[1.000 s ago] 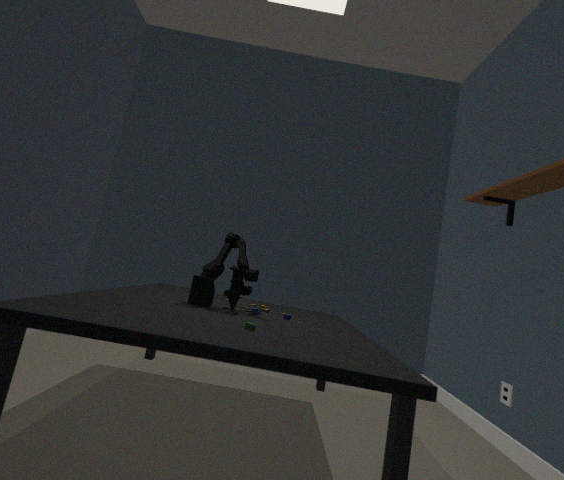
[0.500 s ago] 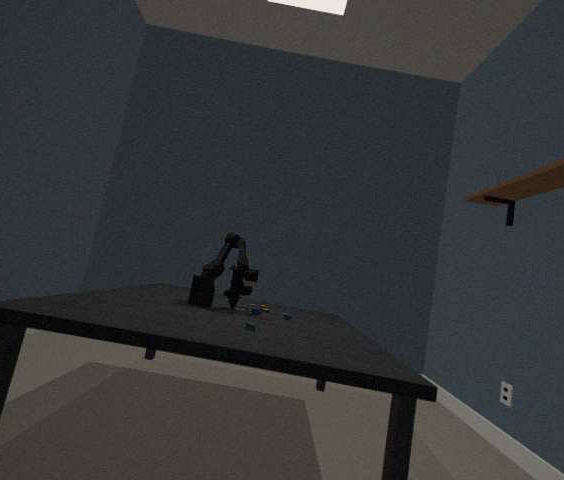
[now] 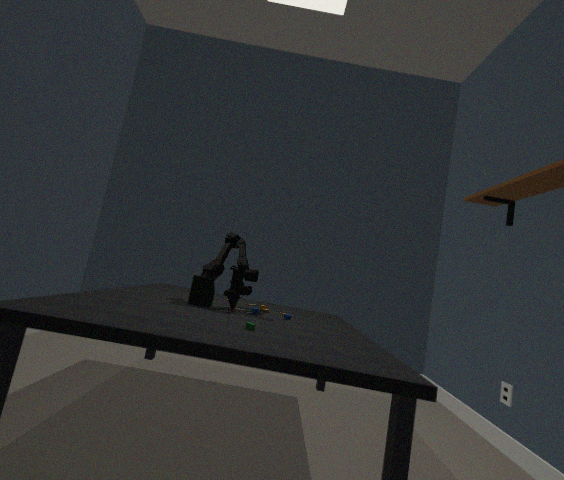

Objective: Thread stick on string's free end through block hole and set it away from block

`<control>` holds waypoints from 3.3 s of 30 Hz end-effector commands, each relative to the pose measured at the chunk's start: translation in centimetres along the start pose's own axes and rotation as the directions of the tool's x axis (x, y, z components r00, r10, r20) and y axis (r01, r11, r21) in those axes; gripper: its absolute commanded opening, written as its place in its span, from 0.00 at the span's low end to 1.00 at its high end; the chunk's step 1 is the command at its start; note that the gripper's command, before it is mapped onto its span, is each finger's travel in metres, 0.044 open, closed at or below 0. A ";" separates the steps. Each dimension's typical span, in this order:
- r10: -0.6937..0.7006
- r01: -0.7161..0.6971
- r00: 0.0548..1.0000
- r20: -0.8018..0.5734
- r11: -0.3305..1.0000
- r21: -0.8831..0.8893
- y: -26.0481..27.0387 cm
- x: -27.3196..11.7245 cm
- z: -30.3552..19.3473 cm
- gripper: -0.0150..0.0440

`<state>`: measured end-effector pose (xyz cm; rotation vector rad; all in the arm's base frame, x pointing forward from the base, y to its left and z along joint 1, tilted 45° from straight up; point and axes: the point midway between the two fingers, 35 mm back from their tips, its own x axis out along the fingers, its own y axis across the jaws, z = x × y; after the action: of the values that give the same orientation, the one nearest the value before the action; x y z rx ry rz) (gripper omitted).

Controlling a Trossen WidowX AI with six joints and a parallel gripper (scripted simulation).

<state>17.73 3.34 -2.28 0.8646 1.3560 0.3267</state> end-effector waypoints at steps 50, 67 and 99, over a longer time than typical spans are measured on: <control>0.001 -0.001 1.000 -0.007 1.000 -0.011 0.1 0.3 -0.2 0.25; 0.001 -0.001 1.000 -0.007 1.000 -0.011 0.1 0.3 -0.2 0.25; 0.028 -0.028 1.000 0.002 1.000 0.004 0.4 -8.1 0.3 0.61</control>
<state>16.54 -1.61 3.24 0.8943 1.3435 0.3382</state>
